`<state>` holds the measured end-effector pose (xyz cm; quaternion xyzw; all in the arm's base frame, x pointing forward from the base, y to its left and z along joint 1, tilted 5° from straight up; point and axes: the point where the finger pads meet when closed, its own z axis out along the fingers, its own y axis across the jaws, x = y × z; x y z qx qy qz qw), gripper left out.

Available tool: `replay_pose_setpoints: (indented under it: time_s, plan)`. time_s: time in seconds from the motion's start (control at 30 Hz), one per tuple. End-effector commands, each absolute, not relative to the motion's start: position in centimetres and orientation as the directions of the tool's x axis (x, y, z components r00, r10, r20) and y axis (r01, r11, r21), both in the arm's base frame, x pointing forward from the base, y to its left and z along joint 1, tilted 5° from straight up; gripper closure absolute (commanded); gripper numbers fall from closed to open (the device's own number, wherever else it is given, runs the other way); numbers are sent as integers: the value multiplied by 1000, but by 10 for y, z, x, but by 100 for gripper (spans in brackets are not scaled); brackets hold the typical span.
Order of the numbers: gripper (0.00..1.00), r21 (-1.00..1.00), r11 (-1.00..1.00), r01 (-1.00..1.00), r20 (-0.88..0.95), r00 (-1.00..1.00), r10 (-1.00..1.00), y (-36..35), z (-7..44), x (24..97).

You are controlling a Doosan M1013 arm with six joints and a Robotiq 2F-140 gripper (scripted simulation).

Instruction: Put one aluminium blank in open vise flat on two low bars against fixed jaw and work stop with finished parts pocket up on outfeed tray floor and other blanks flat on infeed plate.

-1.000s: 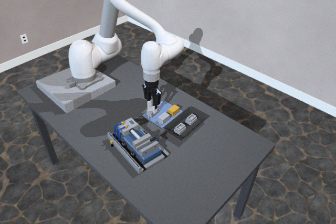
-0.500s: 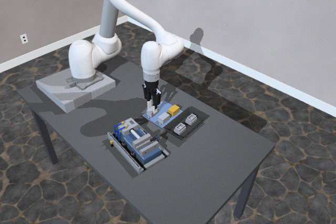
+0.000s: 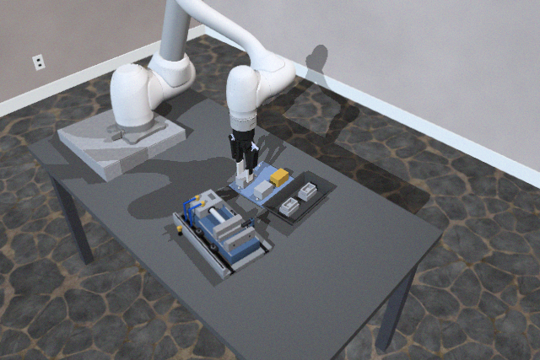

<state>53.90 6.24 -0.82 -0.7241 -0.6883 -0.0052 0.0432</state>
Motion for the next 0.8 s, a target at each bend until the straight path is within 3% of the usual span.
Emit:
replay_pose_setpoints:
  time_s: [0.0,0.77]
  plan:
    - [100,-55,-49,997,67,52,996,62,-4,539]
    - [100,-55,-49,997,67,52,996,56,79,544]
